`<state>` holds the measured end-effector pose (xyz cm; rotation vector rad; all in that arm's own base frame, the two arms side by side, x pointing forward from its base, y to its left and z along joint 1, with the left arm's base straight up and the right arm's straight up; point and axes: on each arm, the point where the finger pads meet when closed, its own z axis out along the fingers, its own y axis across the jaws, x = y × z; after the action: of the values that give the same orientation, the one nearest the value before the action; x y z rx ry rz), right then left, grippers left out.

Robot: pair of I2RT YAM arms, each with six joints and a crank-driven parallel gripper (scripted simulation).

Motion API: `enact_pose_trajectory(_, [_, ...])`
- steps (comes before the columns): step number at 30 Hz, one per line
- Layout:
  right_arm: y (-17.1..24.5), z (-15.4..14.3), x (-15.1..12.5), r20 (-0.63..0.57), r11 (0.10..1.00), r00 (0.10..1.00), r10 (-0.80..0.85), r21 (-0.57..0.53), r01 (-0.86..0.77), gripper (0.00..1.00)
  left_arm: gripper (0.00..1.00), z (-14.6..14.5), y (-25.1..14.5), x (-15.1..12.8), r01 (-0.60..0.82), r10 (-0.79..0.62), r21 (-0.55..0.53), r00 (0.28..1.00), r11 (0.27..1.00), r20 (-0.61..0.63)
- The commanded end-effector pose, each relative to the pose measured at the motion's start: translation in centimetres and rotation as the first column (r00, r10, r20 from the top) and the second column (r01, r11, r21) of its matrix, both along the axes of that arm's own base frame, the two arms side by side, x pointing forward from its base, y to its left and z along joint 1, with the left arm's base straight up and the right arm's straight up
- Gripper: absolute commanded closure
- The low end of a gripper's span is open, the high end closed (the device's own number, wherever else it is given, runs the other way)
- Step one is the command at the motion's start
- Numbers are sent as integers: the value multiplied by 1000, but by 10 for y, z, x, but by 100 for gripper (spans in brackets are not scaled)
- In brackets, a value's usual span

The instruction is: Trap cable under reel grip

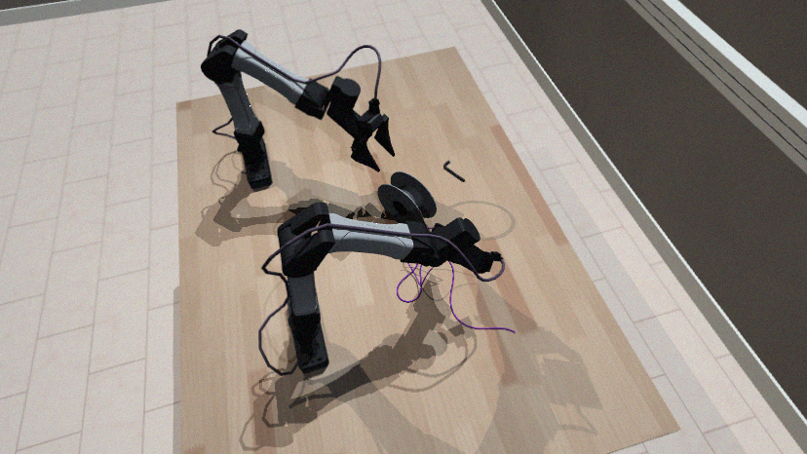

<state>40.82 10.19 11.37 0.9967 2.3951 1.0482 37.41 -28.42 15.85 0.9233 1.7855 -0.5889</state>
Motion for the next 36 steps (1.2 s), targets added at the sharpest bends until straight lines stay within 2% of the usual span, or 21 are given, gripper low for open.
enact_pose_trajectory(1, [2,29,47,111,988,989,-99,127,84,100,25,23,-13,15,80,-74,-73,995,994,73])
enact_pose_trajectory(7, [-20,26,82,103,959,969,-226,198,203,100,25,0,-3,24,48,-47,-54,999,997,20])
enact_pose_trajectory(12, [-25,25,95,97,946,961,-260,224,233,100,25,9,-4,22,53,-51,-62,998,997,37])
enact_pose_trajectory(19, [-27,20,95,85,947,962,-260,217,236,100,25,9,-4,22,52,-50,-62,998,997,38])
enact_pose_trajectory(32, [-28,31,100,73,946,964,-255,225,233,100,25,3,-12,25,53,-53,-58,998,997,16])
enact_pose_trajectory(33, [-27,41,100,94,945,961,-260,231,233,100,25,3,-12,26,49,-49,-54,999,997,12])
enact_pose_trajectory(36, [-25,46,98,90,936,955,-282,246,254,100,25,3,-16,29,45,-45,-50,999,998,6])
